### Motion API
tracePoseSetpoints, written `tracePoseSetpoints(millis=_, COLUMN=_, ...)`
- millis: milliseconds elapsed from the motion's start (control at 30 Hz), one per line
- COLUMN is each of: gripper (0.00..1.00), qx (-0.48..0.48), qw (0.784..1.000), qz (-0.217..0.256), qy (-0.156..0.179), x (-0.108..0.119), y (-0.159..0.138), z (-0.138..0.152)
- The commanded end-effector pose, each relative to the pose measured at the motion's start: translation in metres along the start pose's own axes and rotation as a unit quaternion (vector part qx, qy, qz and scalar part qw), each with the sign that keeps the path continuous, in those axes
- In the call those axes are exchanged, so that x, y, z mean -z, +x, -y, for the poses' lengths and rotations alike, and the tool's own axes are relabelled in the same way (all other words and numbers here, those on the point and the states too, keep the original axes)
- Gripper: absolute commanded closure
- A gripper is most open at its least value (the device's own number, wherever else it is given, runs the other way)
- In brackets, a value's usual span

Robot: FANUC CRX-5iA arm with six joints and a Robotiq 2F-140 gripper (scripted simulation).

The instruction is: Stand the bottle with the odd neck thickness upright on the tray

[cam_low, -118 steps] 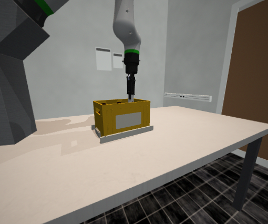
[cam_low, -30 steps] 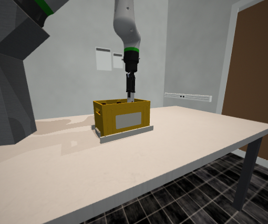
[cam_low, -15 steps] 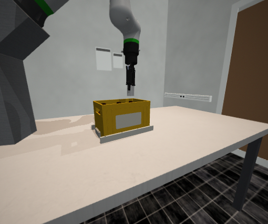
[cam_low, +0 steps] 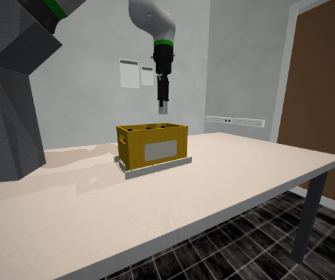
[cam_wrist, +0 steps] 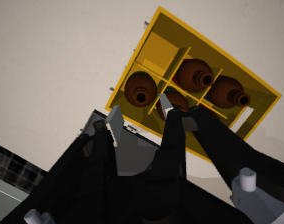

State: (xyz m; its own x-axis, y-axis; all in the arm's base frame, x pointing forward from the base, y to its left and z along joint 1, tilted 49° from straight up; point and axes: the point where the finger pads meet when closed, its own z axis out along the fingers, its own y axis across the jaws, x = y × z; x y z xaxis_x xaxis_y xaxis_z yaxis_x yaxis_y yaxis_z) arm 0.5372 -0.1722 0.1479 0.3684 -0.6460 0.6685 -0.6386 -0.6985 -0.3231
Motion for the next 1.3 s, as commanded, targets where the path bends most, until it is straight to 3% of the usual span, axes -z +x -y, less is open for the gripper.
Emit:
tracePoseSetpoints(millis=0, gripper=0.56, qx=0.0, qw=1.0, qz=-0.004, qy=0.013, x=0.0022, y=0.0005, z=-0.0001)
tracePoseSetpoints(millis=167, gripper=0.56, qx=0.0, qw=1.0, qz=-0.004, qy=0.013, x=0.0027, y=0.0005, z=-0.0001)
tracePoseSetpoints(millis=200, gripper=0.9, qx=0.0, qw=1.0, qz=-0.004, qy=0.013, x=0.0027, y=0.0005, z=-0.0001)
tracePoseSetpoints(millis=1267, gripper=0.9, qx=0.0, qw=1.0, qz=-0.004, qy=0.013, x=0.0027, y=0.0005, z=-0.0001)
